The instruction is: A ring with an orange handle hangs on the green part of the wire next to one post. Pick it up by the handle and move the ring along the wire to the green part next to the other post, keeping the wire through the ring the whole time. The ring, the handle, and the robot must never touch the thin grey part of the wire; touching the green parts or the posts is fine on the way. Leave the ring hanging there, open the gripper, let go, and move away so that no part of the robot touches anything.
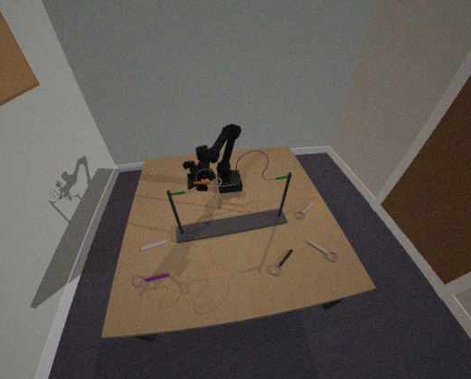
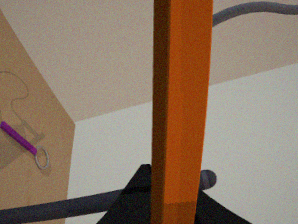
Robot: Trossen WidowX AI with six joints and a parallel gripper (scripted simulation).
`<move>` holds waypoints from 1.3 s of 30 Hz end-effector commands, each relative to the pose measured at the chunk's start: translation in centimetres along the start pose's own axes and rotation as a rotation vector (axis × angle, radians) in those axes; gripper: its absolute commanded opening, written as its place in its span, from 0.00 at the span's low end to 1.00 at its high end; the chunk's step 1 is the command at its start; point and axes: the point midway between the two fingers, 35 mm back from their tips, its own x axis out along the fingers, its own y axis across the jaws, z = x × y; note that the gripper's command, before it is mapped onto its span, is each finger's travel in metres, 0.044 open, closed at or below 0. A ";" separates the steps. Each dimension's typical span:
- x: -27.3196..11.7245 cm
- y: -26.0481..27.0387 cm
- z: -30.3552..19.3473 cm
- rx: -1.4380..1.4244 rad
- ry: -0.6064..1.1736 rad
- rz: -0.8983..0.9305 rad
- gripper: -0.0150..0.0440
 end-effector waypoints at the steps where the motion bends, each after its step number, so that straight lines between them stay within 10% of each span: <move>1: -0.2 1.7 -0.1 0.083 0.014 0.047 0.00; 39: -4.7 13.1 6.2 0.865 0.084 0.475 0.00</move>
